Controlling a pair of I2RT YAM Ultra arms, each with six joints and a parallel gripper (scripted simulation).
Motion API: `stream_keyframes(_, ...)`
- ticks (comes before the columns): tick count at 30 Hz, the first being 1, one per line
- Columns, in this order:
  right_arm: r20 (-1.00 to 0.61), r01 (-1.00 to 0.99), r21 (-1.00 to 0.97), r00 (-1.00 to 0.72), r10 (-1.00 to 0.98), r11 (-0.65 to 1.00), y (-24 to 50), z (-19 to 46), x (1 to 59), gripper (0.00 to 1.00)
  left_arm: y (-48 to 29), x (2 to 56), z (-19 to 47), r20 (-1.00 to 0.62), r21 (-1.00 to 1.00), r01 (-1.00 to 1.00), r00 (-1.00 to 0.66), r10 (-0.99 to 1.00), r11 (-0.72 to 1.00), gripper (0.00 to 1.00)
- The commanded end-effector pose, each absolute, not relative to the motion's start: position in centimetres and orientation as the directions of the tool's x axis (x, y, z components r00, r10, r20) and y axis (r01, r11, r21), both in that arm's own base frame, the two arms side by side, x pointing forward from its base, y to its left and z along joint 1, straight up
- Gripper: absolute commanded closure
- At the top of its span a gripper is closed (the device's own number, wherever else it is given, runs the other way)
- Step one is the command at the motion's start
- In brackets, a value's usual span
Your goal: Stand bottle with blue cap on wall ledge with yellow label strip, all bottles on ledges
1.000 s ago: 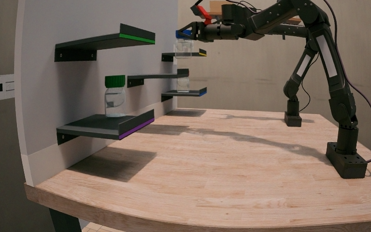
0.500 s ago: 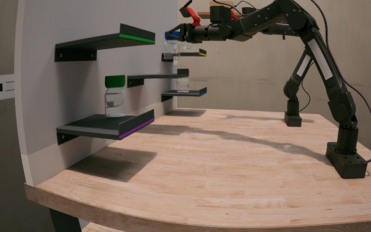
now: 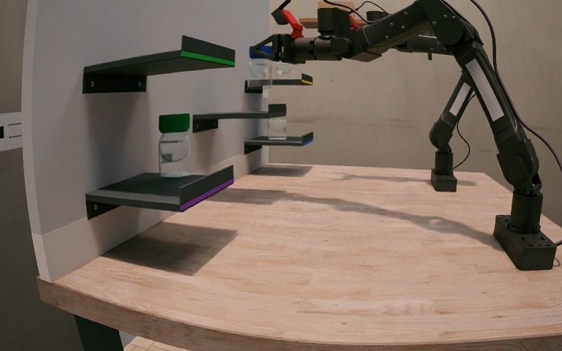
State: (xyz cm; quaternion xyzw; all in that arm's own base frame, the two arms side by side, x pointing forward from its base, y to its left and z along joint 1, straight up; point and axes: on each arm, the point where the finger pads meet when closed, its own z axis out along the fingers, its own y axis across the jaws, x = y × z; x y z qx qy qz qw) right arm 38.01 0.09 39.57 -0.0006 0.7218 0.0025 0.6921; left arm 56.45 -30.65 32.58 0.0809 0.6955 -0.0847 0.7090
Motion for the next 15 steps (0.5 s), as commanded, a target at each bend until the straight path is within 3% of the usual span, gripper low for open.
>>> stream_keyframes(1,-1.000,-0.006,-0.006,0.001,-0.006,1.000,0.3,40.8,38.3,0.00,-30.4,56.5,35.8,-0.995,-0.036,0.233,0.082,-0.057,0.972,0.50)
stream_keyframes(15,-1.000,-0.006,-0.006,0.001,-0.006,1.000,0.3,40.8,38.3,0.00,-30.3,56.8,32.2,-0.999,-0.020,0.229,0.045,-0.031,0.973,0.50)
